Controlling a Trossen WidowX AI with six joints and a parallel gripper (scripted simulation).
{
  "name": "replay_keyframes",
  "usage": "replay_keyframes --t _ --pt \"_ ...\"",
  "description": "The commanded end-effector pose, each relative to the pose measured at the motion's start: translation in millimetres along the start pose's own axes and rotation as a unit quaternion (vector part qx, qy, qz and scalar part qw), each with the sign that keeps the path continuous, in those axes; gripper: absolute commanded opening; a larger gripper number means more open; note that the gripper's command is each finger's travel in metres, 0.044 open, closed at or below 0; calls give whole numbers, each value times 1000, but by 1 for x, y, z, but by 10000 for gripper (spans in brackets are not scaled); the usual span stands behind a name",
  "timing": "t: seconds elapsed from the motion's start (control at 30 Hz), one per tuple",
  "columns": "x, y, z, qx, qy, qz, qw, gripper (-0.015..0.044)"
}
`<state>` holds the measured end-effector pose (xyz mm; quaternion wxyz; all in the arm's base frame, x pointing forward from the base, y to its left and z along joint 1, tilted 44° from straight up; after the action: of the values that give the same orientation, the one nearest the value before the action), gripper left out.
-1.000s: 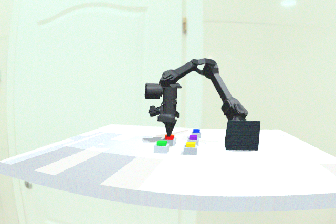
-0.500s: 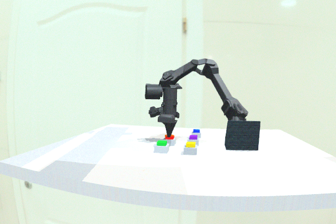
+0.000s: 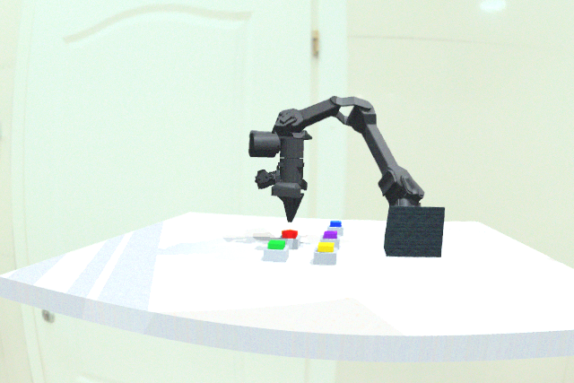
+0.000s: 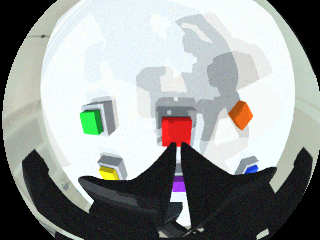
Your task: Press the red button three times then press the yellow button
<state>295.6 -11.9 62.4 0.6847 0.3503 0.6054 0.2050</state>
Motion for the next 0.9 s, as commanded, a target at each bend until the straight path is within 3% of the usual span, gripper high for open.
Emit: replay_keyframes --t 0.0,0.87 --pt "0 -2 1 2 -3 2 1000 20" --pt "0 -32 0 2 -3 1 1000 20"
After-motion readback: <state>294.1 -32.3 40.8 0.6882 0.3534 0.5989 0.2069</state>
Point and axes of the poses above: the point midway between the two fingers, 35 mm back from their tips, its own y axis back along the fingers, its own x axis across the jaws, z = x × y, the point moved 5 cm from there along y, back along the fingers, and after that the axes turned 2 degrees about -y, right-handed, at the moved point
